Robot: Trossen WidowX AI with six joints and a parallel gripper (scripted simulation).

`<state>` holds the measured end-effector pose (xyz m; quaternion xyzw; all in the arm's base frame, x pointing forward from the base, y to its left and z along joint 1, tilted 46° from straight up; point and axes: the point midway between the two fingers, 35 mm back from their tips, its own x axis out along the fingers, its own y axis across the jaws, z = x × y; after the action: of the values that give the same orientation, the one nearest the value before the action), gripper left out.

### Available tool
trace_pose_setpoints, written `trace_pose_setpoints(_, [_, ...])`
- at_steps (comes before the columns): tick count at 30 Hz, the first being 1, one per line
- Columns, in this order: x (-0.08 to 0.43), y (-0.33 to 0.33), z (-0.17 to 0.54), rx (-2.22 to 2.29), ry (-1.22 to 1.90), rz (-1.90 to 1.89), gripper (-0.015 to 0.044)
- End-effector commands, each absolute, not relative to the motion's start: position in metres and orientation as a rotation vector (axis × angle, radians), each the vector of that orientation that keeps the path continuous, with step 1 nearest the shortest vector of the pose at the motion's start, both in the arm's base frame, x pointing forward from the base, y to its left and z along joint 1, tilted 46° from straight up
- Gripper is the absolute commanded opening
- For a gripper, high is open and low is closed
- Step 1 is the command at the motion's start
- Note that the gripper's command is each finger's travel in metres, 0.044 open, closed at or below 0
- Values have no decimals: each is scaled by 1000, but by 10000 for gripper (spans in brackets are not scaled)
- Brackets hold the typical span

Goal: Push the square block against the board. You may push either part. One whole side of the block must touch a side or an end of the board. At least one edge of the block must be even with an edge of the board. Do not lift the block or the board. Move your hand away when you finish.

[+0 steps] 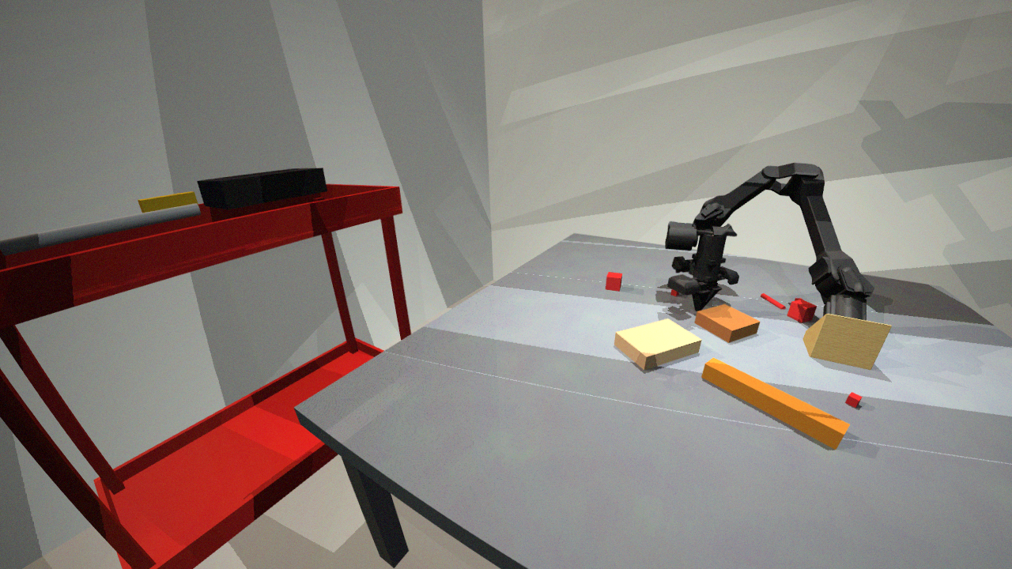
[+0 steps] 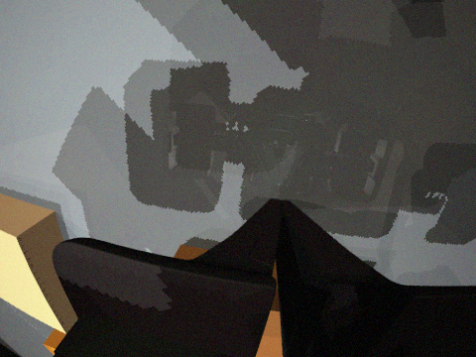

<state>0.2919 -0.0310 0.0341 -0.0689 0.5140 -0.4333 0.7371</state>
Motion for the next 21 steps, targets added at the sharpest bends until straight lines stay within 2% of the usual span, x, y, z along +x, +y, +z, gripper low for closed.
trace_pose_setpoints(1, [298,-34,38,-151,1127,-953,0])
trace_pose_setpoints(13, [313,-41,47,-152,1126,-954,0])
trace_pose_setpoints(18, [304,-1,80,-151,1127,-953,0])
trace_pose_setpoints(21, [303,1,82,-151,1127,-953,0])
